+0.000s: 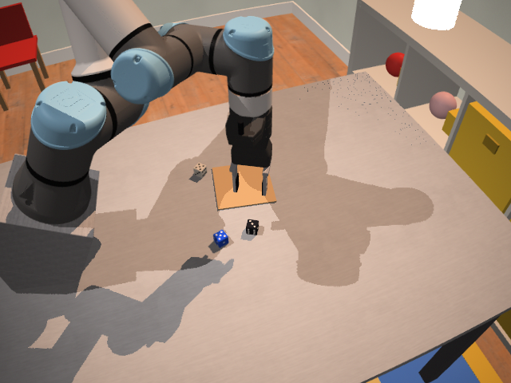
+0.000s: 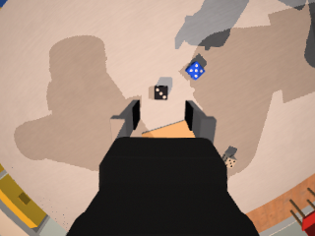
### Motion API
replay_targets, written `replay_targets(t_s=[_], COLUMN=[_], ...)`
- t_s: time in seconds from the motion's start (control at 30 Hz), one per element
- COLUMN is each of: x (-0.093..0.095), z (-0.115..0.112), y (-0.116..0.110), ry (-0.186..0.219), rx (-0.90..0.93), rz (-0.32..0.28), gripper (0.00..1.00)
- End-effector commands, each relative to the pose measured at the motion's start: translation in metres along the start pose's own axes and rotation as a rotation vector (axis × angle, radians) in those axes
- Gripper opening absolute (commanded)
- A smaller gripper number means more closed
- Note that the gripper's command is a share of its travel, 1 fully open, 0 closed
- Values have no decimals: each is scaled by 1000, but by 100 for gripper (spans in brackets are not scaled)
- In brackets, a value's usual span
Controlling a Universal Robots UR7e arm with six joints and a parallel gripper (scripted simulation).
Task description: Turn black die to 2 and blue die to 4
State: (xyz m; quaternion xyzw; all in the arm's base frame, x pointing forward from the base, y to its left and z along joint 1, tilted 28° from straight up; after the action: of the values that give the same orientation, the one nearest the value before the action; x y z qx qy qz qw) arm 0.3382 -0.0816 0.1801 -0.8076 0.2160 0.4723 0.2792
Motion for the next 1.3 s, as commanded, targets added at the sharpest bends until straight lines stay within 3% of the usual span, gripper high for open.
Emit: replay_targets(t_s=[0.0, 0.87, 1.27], x=[-1, 2, 13], z=[-1, -2, -7], y=[1, 2, 5], ry=[2, 2, 2], rx=[21, -44, -355], rz=[-1, -1, 0], gripper=[100, 100, 100])
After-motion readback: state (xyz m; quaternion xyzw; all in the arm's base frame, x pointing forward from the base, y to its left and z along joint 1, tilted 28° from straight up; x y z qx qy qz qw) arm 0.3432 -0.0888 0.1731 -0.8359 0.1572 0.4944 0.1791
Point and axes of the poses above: the point where the finger pads meet when closed, its own x axis out along the fingers, its own z axis across the jaws, y = z × x, the point moved 3 cm from there along -x, back along the fingers, and after that the axes turned 12 degrees about x, right-handed, at the moved point
